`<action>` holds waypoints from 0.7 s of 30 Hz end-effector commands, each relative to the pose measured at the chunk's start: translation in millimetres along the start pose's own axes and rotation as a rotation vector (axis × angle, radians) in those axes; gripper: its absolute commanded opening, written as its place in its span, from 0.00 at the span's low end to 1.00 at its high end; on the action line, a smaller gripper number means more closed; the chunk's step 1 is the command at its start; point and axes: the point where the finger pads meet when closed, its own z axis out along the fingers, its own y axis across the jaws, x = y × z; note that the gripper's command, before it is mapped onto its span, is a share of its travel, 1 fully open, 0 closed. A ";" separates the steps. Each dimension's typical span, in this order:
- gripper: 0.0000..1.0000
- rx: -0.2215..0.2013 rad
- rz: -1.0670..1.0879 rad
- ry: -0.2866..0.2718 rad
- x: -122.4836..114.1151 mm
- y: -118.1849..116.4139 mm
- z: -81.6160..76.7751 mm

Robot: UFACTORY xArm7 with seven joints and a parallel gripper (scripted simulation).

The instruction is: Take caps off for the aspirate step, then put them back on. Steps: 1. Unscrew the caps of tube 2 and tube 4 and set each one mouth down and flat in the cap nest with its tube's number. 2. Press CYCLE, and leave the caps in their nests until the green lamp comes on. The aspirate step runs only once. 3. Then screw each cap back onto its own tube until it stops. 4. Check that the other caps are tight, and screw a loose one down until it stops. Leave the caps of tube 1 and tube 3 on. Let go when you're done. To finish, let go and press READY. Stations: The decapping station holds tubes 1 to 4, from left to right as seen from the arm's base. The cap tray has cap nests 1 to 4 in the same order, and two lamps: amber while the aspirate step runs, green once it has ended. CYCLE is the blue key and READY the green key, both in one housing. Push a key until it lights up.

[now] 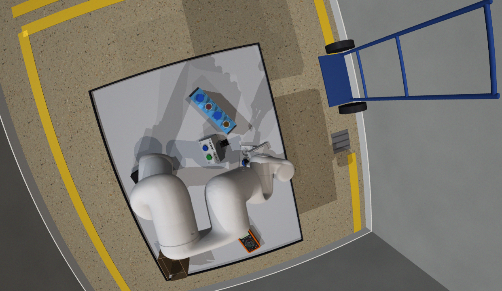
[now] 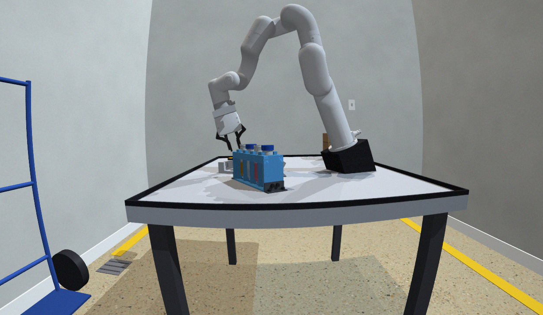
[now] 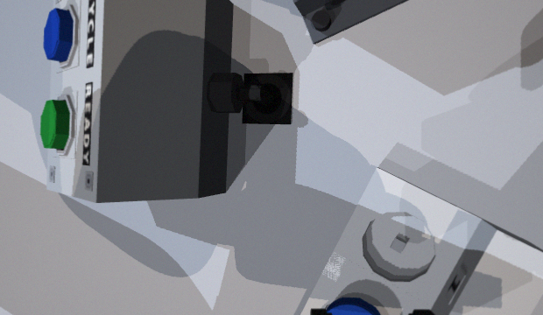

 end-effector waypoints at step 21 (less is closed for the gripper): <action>1.00 -0.208 -0.952 -0.137 -65.2 77.8 -17.2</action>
